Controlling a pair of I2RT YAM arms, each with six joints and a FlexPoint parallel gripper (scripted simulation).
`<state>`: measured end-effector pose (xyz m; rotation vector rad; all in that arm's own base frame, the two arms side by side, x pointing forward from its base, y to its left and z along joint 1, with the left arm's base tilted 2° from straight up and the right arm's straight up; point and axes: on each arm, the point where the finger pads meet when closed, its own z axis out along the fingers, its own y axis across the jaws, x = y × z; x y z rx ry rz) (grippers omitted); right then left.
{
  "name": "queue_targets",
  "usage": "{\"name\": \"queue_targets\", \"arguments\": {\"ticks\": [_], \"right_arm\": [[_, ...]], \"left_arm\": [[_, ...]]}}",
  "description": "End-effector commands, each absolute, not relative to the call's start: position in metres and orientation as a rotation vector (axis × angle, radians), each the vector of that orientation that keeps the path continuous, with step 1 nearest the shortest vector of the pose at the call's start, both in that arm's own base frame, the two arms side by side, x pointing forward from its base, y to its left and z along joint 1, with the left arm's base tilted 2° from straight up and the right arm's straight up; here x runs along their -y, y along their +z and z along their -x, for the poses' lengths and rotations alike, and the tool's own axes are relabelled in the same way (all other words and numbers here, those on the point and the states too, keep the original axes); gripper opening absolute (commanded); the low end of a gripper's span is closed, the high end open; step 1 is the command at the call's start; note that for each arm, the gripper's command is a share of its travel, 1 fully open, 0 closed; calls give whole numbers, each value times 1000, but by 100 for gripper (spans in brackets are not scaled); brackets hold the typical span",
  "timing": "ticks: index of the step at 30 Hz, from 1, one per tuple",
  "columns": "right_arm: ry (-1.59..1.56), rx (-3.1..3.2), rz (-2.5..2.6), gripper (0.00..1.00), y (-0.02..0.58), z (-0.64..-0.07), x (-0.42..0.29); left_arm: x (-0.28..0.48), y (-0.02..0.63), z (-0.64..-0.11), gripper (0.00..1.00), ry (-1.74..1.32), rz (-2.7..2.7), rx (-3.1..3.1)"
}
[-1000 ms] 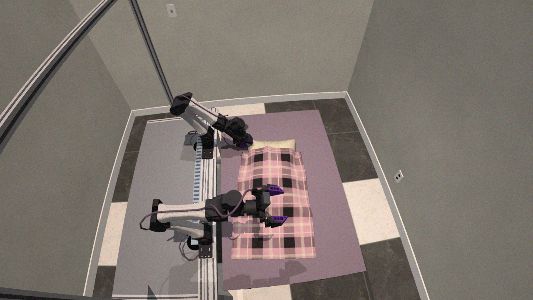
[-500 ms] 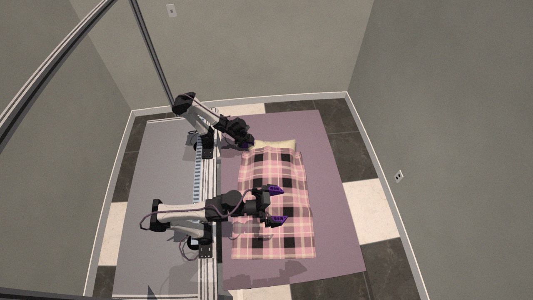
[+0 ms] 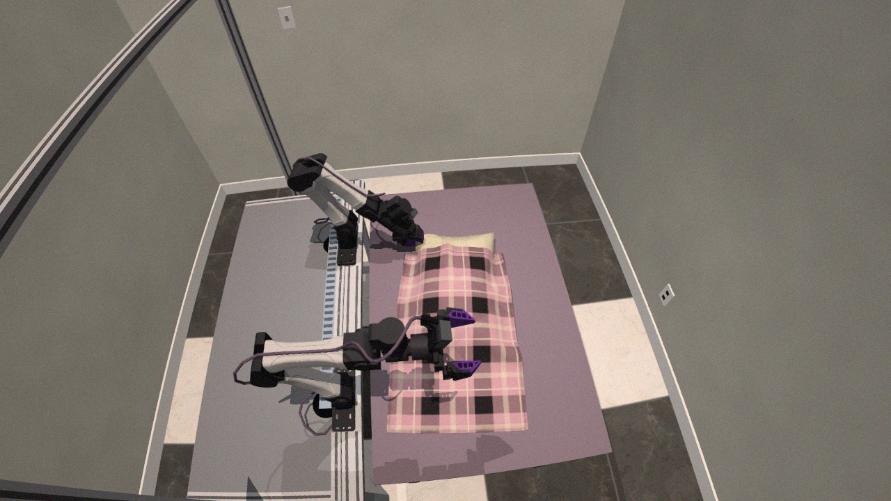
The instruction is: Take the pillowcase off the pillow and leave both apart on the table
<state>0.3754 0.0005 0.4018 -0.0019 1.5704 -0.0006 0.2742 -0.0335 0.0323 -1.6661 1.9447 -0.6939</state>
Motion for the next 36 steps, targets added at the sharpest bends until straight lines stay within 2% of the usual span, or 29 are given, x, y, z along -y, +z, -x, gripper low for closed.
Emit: {"name": "queue_targets", "arguments": {"ticks": [1,2,3,7,8,13,14,36], "right_arm": [[16,-1555,4,100,412,-375,-3],[16,-1555,4,100,412,-375,-3],[16,-1555,4,100,412,-375,-3],[16,-1555,4,100,412,-375,-3],[16,-1555,4,100,412,-375,-3],[16,-1555,4,100,412,-375,-3],[16,-1555,4,100,412,-375,-3],[16,-1555,4,100,412,-375,-3]], "left_arm": [[34,28,-270,24,-696,1661,-1961],[34,28,-270,24,-696,1661,-1961],[34,28,-270,20,-696,1661,-1961],[34,28,-270,20,-696,1661,-1961],[34,28,-270,16,-696,1661,-1961],[34,28,-270,11,-696,1661,-1961],[34,28,-270,7,-696,1661,-1961],[33,28,-270,6,-689,1662,-1957]]}}
